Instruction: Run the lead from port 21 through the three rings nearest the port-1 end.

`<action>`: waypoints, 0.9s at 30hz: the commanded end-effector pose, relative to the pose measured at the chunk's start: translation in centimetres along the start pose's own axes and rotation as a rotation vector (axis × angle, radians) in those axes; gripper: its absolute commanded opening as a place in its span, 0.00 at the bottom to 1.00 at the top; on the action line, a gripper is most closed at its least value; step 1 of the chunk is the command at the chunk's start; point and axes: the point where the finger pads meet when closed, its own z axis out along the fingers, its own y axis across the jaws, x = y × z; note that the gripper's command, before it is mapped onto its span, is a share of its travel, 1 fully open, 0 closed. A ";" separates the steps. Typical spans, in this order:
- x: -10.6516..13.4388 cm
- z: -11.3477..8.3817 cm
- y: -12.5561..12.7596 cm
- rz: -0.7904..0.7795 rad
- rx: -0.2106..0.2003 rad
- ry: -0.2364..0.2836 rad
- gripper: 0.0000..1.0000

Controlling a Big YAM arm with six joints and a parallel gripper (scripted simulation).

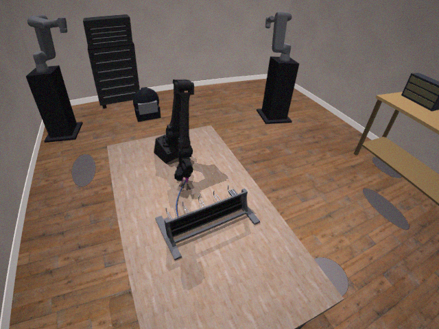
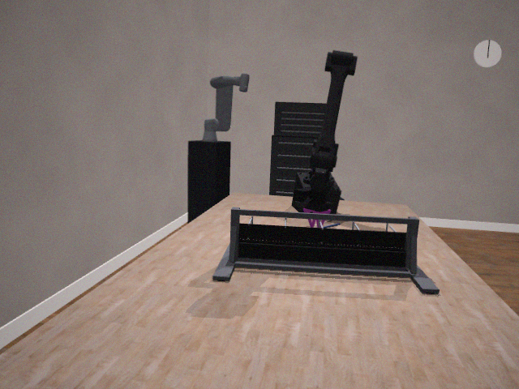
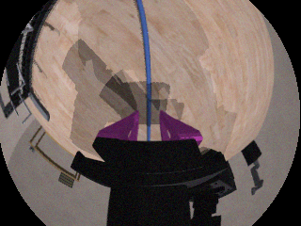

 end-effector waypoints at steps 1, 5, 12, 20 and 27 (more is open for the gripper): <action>0.2 0.4 0.1 0.001 -0.002 -0.004 0.33; 0.1 0.3 0.2 -0.001 -0.005 -0.008 0.33; 0.1 0.5 0.2 -0.001 -0.005 -0.009 0.33; 0.0 0.5 0.2 -0.001 -0.007 -0.011 0.33; 0.1 0.6 0.1 0.000 -0.005 -0.009 0.33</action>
